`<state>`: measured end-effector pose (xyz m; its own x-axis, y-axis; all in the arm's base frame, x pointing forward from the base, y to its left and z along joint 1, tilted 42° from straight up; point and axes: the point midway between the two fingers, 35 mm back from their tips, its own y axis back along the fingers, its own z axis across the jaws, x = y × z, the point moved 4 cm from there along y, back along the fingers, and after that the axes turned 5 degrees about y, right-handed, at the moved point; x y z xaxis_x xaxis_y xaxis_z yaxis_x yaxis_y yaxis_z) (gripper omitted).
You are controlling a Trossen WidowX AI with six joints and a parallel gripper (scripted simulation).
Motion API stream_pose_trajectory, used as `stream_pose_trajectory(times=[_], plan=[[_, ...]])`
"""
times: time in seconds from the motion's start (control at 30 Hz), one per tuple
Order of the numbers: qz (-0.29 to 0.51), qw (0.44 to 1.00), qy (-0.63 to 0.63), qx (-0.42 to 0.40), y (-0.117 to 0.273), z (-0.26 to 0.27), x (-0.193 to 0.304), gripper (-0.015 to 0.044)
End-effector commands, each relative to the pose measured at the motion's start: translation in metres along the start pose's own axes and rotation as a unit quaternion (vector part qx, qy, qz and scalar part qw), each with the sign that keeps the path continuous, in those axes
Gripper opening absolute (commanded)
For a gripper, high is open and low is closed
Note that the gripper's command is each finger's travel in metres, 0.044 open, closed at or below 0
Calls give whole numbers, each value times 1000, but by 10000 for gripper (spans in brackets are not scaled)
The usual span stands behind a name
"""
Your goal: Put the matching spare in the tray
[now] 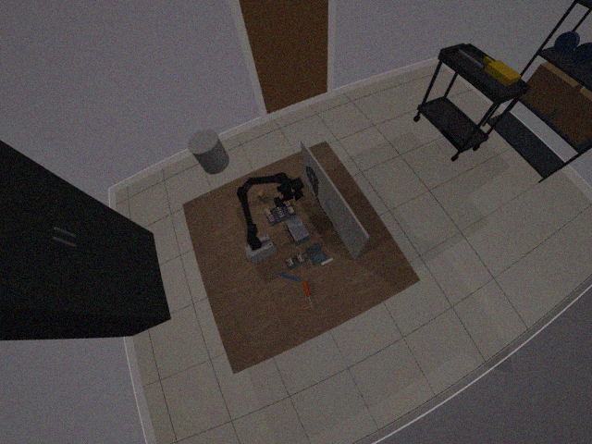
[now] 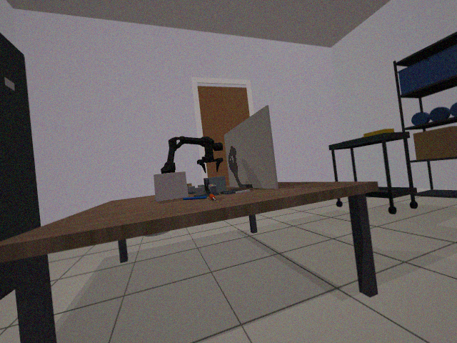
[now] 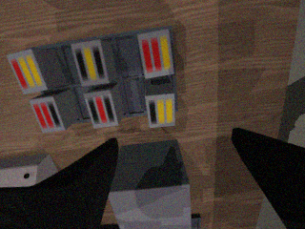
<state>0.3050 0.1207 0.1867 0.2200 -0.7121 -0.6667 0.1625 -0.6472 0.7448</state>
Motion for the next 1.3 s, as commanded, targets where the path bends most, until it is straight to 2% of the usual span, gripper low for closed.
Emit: stream_pose_trajectory(times=[0.0,0.07,1.27], plan=[[-3,1000,5,1,-14,2,-1,335],[-3,1000,5,1,-30,4,1,300],[-3,1000,5,1,-77,4,3,300]])
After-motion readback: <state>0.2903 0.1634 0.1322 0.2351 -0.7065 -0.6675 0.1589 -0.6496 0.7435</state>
